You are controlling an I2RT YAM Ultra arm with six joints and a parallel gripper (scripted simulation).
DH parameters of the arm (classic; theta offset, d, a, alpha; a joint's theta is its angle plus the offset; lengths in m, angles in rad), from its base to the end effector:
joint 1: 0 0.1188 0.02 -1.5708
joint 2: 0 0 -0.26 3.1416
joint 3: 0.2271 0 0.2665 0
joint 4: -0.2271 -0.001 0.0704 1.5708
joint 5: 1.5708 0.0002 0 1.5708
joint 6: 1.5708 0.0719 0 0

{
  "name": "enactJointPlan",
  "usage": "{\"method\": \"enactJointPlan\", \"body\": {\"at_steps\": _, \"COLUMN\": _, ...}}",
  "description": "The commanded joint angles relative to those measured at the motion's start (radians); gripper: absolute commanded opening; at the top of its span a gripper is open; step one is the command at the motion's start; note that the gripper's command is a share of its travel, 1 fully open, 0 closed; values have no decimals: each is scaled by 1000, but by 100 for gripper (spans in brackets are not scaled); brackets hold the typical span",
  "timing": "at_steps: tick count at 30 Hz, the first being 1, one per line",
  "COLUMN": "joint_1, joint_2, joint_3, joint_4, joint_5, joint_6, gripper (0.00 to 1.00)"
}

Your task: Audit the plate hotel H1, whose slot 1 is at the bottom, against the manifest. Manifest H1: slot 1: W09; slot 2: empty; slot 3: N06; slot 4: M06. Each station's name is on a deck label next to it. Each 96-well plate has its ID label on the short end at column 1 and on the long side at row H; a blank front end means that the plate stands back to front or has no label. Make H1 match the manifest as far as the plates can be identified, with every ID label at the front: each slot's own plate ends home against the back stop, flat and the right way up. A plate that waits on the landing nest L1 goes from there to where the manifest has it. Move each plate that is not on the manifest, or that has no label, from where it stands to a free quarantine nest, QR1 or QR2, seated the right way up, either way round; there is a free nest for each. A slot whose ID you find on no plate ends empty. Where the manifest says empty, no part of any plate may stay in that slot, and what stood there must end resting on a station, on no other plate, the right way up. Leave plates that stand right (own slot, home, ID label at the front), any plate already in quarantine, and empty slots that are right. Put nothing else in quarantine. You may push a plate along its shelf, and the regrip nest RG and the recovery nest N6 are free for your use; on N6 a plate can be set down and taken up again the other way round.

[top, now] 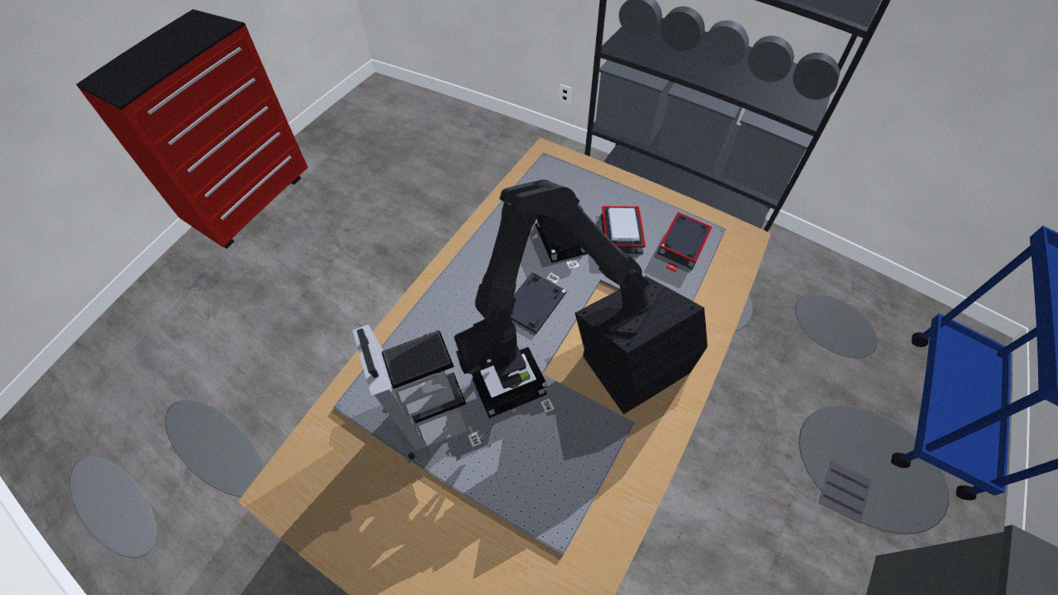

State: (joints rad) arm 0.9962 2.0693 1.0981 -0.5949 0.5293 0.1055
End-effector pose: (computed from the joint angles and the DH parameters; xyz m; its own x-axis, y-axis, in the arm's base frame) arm 0.2149 0.2669 0.0342 -0.6166 -0.7851 -0.0578 -0.6620 0.5569 -0.5016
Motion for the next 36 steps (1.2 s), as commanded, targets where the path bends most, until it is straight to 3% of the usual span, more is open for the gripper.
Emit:
{"method": "enactJointPlan", "body": {"at_steps": 1, "joint_1": -6, "joint_2": 26, "joint_3": -23, "joint_4": 37, "joint_5": 6, "joint_6": -16, "gripper": 100}}
{"method": "enactJointPlan", "body": {"at_steps": 29, "joint_1": -53, "joint_2": 98, "joint_3": -48, "joint_4": 162, "joint_5": 2, "joint_6": -71, "gripper": 100}}
{"method": "enactJointPlan", "body": {"at_steps": 34, "joint_1": -46, "joint_2": 83, "joint_3": -26, "joint_4": 152, "joint_5": 1, "joint_6": -66, "gripper": 100}}
{"method": "enactJointPlan", "body": {"at_steps": 35, "joint_1": -46, "joint_2": 83, "joint_3": -26, "joint_4": 152, "joint_5": 1, "joint_6": -66, "gripper": 85}}
{"method": "enactJointPlan", "body": {"at_steps": 36, "joint_1": -46, "joint_2": 83, "joint_3": -26, "joint_4": 152, "joint_5": 1, "joint_6": -66, "gripper": 85}}
